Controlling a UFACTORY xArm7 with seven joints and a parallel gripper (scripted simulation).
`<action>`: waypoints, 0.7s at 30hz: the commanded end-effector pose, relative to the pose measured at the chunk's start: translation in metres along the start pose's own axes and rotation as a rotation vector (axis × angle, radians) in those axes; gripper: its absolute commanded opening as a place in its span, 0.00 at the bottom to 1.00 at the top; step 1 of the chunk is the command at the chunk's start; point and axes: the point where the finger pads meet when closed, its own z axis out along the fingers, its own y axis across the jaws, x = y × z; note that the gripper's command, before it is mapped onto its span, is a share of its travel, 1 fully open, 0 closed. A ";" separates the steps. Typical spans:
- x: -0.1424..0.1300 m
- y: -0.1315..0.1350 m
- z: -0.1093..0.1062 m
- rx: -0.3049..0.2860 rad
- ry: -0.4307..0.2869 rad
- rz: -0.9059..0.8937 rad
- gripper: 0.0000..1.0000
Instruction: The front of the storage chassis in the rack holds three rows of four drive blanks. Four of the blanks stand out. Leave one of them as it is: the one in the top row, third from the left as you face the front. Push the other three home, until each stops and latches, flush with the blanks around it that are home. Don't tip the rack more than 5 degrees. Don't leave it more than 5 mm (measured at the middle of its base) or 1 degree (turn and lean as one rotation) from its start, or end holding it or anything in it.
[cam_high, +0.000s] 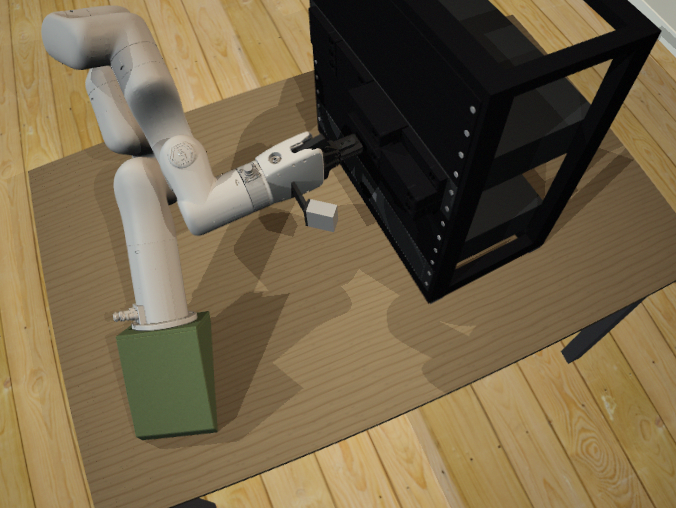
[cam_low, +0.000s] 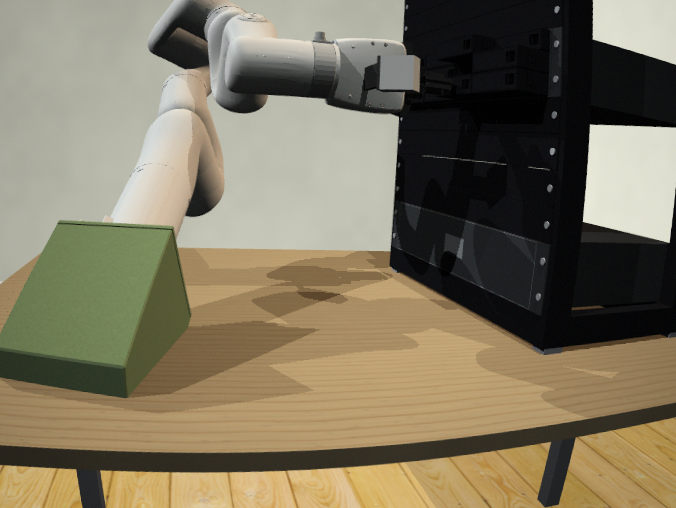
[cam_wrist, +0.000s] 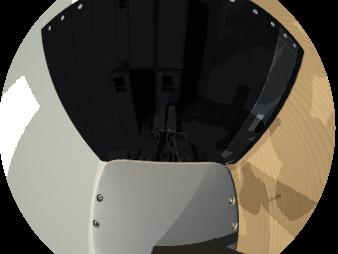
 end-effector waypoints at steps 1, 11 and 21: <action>0.001 -0.002 0.001 0.003 0.001 -0.003 0.00; 0.001 -0.002 0.004 0.003 0.001 -0.003 0.00; 0.000 -0.002 0.011 0.003 0.001 -0.003 0.00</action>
